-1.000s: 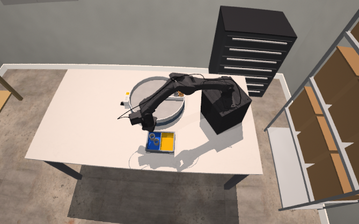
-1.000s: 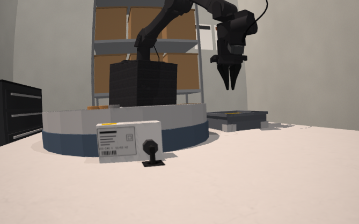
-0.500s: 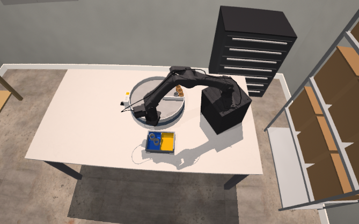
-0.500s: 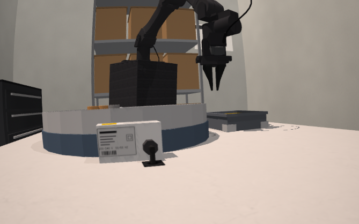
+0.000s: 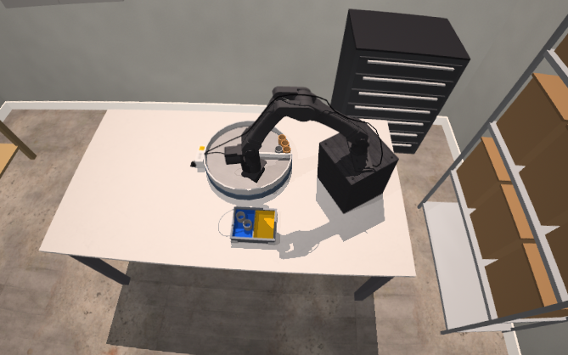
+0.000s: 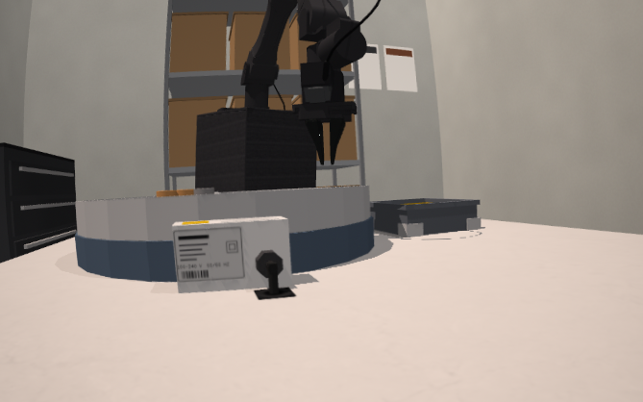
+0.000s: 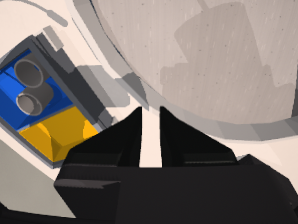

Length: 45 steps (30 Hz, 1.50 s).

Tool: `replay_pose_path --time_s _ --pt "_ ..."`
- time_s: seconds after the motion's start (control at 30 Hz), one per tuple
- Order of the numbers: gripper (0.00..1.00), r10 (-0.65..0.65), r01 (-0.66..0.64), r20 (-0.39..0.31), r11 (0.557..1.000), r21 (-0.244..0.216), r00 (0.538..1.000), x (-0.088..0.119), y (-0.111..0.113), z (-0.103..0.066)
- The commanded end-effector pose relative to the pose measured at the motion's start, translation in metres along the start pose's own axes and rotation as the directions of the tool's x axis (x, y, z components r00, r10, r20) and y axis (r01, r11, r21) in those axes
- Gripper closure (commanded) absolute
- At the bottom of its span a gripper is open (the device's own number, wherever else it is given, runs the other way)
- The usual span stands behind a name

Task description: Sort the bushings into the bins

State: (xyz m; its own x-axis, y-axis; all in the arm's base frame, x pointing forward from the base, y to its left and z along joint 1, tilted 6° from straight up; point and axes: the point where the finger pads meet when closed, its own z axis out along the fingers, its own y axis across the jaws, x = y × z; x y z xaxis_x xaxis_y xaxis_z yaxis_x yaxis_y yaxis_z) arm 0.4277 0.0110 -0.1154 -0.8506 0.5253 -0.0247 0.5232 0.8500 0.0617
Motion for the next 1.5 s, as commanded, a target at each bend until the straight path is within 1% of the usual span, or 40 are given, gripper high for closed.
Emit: replay_pose_path --time_s 0.0,0.13,0.27,0.33,0.47,0.57,0.6,0.67,0.73,0.8,0.83,0.9,0.93,0.97,1.17,1.27,1.33,1.47 --pt "0.86 0.043 -0.042 0.047 0.998 -0.038 0.998 -0.014 -0.030 -0.008" --pt "0.86 0.105 -0.104 0.046 0.994 -0.039 0.993 -0.018 -0.078 -0.007" --pt "0.86 0.163 -0.161 0.046 0.986 -0.039 0.986 -0.021 -0.122 -0.005" --pt "0.86 0.163 -0.161 0.046 0.986 -0.039 0.986 -0.021 -0.122 -0.005" --pt "0.86 0.214 -0.212 0.045 0.976 -0.040 0.976 -0.023 -0.161 -0.005" --pt "0.86 0.248 -0.247 0.028 0.968 -0.035 0.968 -0.019 -0.187 0.003" --pt "0.86 0.257 -0.255 0.053 0.966 -0.043 0.965 -0.035 -0.194 0.001" --pt "0.86 0.276 -0.274 0.051 0.961 -0.043 0.960 -0.035 -0.209 0.002" --pt "0.86 0.294 -0.293 0.028 0.955 -0.036 0.955 -0.030 -0.223 0.003" --pt "0.86 0.310 -0.309 0.025 0.950 -0.036 0.950 -0.029 -0.235 0.003" --pt "0.86 0.317 -0.316 0.025 0.948 -0.036 0.948 -0.030 -0.240 0.003" --pt "0.86 0.317 -0.316 0.025 0.948 -0.036 0.948 -0.030 -0.240 0.003" --pt "0.86 0.323 -0.322 0.032 0.946 -0.038 0.946 -0.032 -0.245 0.001" --pt "0.86 0.329 -0.328 0.025 0.944 -0.036 0.944 -0.031 -0.250 0.003" --pt "0.86 0.355 -0.354 0.025 0.935 -0.033 0.935 -0.032 -0.272 0.004" --pt "0.86 0.362 -0.361 0.031 0.932 -0.036 0.932 -0.033 -0.277 0.001" --pt "0.86 0.365 -0.364 0.027 0.931 -0.036 0.931 -0.032 -0.279 0.003" --pt "0.86 0.364 -0.362 0.027 0.931 -0.037 0.931 -0.032 -0.279 0.002"
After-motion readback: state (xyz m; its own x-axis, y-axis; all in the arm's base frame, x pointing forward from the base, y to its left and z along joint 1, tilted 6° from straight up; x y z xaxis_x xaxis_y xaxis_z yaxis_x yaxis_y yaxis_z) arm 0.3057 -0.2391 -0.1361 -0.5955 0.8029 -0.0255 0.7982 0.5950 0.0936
